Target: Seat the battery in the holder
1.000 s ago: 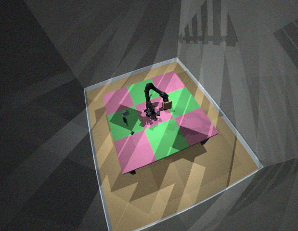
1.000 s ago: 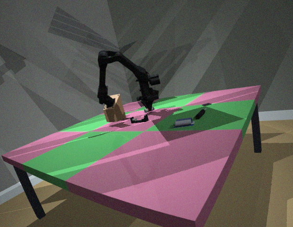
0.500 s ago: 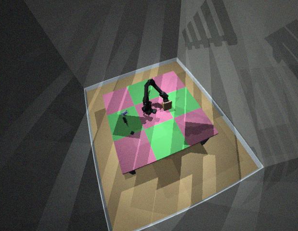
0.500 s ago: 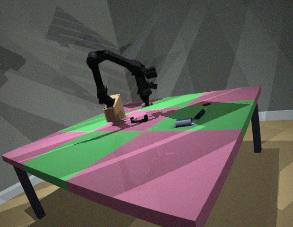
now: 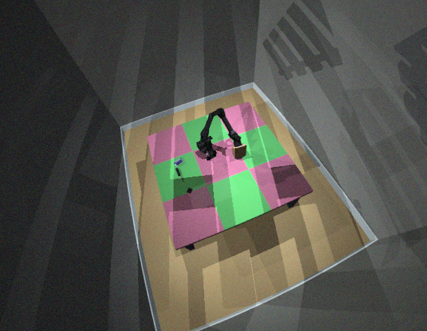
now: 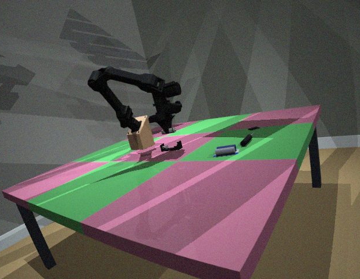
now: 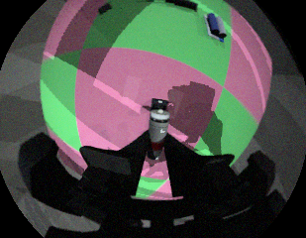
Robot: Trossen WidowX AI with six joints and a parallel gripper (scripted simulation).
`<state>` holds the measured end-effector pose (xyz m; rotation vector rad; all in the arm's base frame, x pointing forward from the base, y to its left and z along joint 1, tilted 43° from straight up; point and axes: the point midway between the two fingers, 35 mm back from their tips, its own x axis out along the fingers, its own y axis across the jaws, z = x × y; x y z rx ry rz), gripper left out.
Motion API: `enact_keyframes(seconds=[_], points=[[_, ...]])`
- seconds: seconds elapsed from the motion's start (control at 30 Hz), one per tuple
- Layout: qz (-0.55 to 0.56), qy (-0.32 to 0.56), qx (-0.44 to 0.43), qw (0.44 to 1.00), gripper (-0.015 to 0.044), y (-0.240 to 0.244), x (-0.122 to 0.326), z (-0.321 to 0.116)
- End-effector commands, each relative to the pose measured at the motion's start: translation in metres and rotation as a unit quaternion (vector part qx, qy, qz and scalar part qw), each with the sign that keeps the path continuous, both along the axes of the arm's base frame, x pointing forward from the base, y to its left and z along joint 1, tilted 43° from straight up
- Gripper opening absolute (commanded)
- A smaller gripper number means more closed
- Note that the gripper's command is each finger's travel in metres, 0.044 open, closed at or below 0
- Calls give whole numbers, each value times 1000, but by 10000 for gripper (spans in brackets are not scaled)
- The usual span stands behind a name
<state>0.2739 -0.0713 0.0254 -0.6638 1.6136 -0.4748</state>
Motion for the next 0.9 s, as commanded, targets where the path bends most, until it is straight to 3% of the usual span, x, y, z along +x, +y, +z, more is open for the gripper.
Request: enact_keyframes(seconds=[0.0, 0.87], points=[[-14, -4, -2, 1000, 76, -4, -4, 2], [74, -97, 26, 992, 76, -31, -2, -28]])
